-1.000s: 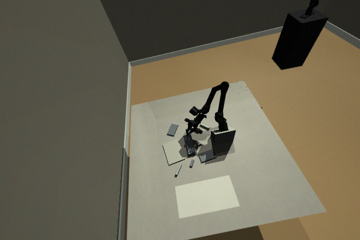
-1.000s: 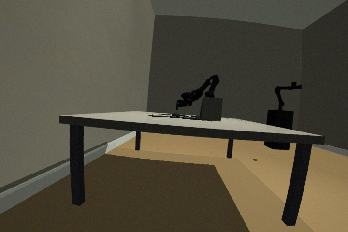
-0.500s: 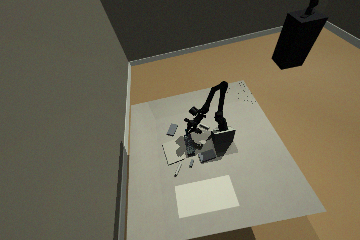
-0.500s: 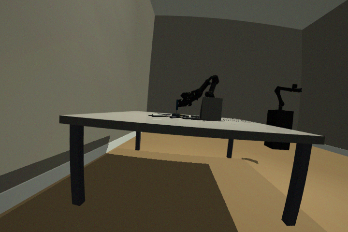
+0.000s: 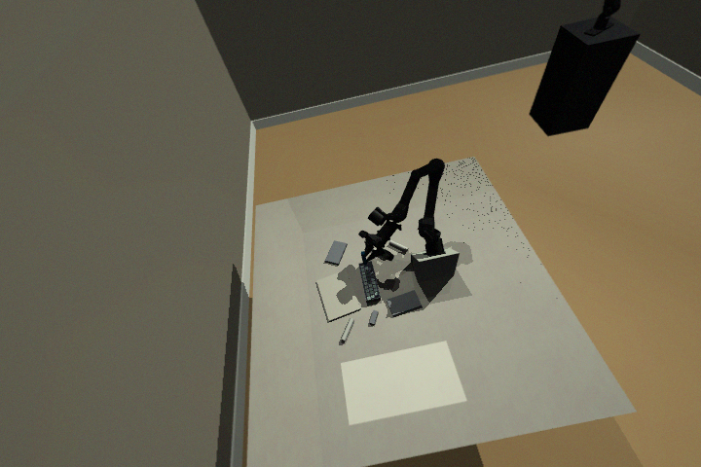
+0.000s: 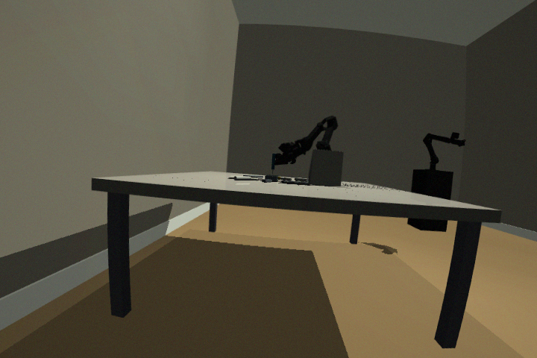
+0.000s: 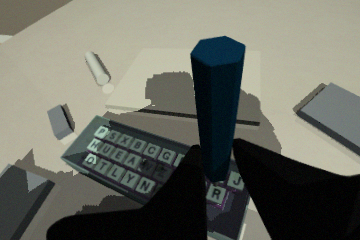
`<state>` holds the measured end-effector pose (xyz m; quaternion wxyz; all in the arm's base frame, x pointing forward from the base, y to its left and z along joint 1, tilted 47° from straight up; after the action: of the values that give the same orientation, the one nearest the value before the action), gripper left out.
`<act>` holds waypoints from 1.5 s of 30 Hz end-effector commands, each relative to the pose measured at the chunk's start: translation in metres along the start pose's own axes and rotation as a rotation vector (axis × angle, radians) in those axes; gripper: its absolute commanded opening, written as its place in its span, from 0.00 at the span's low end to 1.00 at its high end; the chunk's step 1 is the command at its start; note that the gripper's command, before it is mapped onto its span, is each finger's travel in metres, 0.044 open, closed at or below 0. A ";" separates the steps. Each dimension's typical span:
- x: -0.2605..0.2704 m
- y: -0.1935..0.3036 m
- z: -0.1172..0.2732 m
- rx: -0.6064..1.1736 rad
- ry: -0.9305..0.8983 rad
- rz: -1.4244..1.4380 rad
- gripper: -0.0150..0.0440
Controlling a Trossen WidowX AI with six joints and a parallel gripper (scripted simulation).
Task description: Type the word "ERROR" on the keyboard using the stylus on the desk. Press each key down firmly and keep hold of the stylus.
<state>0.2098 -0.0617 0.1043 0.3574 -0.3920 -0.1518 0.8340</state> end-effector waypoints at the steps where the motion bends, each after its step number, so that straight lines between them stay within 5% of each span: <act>1: 0.000 0.001 0.000 0.000 -0.002 0.001 0.39; 45: -0.003 0.017 -0.008 0.001 -0.002 0.002 0.39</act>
<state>0.2093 -0.0752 0.0947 0.3589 -0.3954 -0.1499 0.8321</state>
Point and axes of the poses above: the point midway between the two fingers, 35 mm back from their tips, its own z axis back along the fingers, its own x axis across the jaws, y = z × x, the point moved 9 cm from there along z, back along the fingers, and after that the axes turned 11 degrees about -z, right-handed, at the moved point
